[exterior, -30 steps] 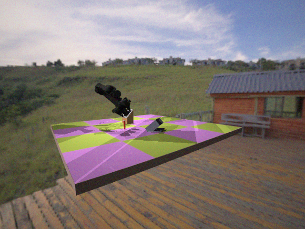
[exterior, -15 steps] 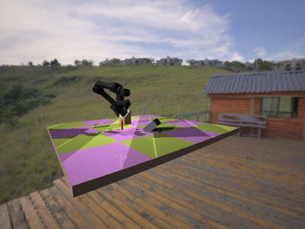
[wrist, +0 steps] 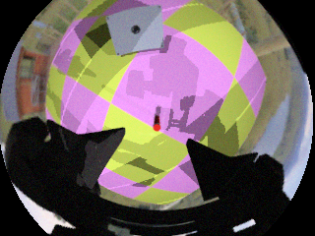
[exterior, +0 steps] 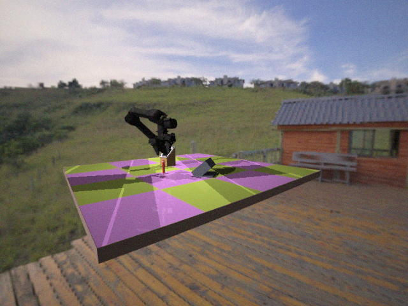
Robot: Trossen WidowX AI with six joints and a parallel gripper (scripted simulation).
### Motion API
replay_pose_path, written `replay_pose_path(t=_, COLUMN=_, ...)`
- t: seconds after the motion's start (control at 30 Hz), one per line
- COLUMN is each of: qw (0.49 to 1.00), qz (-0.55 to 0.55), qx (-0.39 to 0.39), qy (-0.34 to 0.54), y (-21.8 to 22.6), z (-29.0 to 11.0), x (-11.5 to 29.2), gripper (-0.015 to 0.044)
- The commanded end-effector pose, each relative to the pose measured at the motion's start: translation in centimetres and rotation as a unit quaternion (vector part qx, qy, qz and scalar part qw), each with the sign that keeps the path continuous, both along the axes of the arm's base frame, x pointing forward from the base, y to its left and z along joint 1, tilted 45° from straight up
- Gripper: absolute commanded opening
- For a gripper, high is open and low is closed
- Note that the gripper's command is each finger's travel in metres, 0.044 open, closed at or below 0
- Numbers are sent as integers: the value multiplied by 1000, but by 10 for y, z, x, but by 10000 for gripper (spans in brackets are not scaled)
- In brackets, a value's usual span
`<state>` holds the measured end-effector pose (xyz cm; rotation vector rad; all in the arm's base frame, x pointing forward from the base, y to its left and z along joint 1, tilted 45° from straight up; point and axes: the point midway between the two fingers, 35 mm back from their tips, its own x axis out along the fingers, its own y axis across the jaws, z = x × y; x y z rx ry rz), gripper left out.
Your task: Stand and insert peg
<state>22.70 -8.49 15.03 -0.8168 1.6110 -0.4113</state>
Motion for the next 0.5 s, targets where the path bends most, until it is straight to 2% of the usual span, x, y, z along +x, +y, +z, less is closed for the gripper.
replay_pose_path(t=0.0, qw=1000, qz=12, qx=-3, qy=17, y=-9, z=-8, x=-2, gripper=440)
replay_pose_path(t=0.47, qw=1000, qz=18, qx=-2, qy=22, y=-20, z=-20, x=-1, gripper=440)
